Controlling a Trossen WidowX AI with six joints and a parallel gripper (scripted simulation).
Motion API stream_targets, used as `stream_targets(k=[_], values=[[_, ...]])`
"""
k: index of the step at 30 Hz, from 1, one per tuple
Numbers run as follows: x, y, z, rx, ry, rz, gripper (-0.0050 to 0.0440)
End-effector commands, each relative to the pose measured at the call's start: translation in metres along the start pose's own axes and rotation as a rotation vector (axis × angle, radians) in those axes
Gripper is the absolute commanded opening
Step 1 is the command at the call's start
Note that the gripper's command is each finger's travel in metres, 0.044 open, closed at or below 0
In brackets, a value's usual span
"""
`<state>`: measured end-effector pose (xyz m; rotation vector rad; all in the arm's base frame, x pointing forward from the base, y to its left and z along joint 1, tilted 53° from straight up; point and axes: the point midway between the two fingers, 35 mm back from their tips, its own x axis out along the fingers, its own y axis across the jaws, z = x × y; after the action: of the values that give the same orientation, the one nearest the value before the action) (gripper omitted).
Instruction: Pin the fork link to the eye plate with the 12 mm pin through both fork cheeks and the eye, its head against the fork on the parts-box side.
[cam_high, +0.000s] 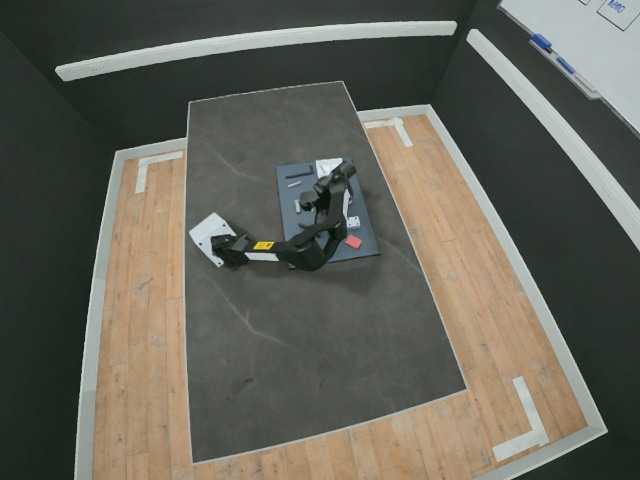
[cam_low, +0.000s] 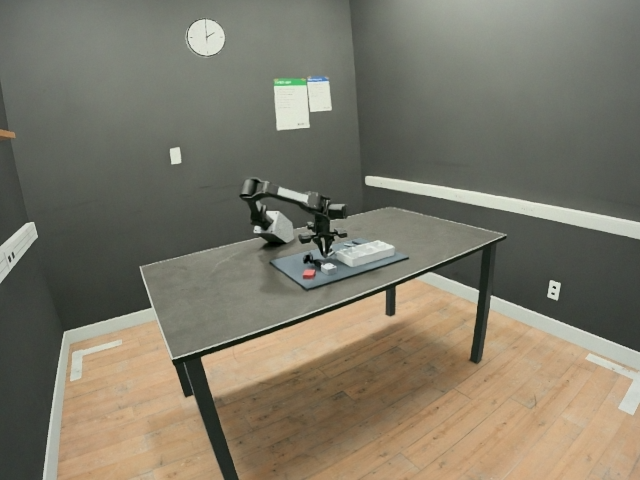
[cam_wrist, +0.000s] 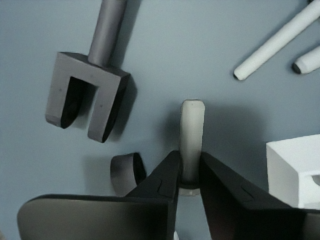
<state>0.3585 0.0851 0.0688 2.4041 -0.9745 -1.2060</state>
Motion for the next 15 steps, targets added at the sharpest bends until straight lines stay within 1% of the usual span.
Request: stream_targets(k=[1,15], values=[[-0.014,0.001,-0.009,0.030,0.021,-0.022,-0.0050],[-0.025,0.001,-0.008,0.029,0.019,-0.023,-0.0050]])
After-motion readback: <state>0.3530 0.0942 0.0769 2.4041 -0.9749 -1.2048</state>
